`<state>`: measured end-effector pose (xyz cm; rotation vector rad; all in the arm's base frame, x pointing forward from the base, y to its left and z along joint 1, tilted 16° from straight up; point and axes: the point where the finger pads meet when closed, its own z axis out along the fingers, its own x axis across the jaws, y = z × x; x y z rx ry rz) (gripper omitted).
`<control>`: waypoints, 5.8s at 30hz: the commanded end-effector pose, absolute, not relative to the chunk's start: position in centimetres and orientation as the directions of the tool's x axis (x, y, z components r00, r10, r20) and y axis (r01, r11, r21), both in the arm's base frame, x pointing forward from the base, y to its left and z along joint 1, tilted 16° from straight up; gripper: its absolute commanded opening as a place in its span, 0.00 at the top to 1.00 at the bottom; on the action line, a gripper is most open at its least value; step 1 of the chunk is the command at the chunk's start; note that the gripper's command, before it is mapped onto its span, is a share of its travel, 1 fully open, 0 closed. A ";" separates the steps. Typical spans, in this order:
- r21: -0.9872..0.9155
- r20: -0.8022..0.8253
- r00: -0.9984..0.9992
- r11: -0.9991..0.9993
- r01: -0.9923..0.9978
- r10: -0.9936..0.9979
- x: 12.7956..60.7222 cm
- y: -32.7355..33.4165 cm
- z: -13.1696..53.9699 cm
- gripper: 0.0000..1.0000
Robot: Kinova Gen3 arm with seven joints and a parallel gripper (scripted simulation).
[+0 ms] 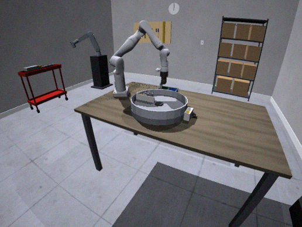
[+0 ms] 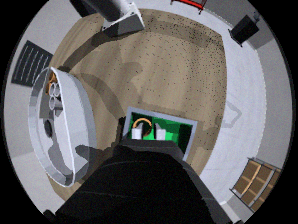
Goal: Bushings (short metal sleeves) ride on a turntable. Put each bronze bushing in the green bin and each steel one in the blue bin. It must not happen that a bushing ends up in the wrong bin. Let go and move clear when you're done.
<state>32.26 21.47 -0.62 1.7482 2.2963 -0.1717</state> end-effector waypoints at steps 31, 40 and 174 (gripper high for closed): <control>0.058 -0.267 -0.249 0.274 0.960 0.931 31.5 23.1 5.7 0.53; 0.058 -0.266 -0.249 0.274 0.960 0.931 30.7 24.5 11.4 0.53; 0.230 -0.148 0.502 -0.464 0.856 0.852 30.2 0.7 11.7 0.55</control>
